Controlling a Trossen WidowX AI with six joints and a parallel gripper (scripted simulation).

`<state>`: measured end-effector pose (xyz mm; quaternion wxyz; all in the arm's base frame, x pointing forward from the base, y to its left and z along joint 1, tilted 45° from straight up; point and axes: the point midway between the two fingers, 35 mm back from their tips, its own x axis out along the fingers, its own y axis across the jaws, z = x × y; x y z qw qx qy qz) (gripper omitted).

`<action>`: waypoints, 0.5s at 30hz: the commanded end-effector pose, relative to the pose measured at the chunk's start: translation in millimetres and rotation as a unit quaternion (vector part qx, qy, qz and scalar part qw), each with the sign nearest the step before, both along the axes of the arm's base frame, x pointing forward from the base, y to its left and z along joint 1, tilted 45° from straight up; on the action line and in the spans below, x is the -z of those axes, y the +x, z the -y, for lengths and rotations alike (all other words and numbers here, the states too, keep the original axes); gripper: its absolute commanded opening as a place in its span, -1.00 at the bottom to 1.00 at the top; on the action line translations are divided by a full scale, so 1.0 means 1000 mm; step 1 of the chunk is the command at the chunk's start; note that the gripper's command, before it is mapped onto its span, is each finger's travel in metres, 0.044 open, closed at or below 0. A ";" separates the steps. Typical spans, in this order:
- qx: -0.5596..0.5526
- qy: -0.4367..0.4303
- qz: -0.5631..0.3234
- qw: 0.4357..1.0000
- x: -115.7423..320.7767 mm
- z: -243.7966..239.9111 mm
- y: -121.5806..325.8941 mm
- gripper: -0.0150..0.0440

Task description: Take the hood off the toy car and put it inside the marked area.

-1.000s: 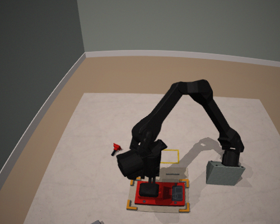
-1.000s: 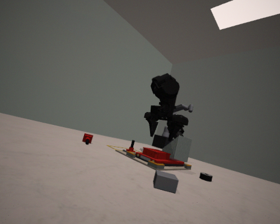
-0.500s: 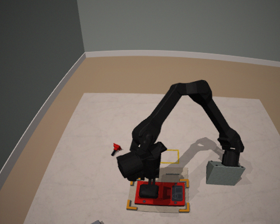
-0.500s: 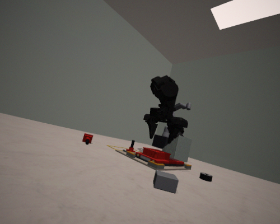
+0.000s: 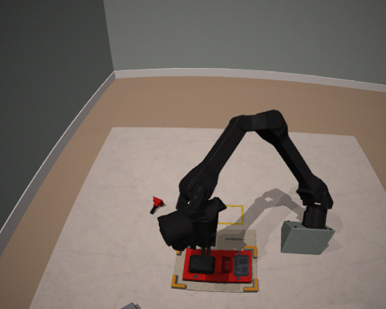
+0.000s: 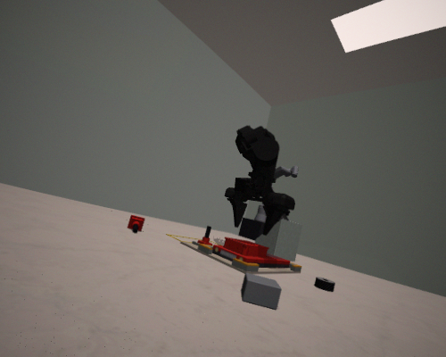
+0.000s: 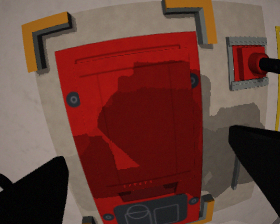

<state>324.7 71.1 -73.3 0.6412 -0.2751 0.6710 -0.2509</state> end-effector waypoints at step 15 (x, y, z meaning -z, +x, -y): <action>-0.002 -0.002 -0.001 1.000 0.008 0.007 0.000 1.00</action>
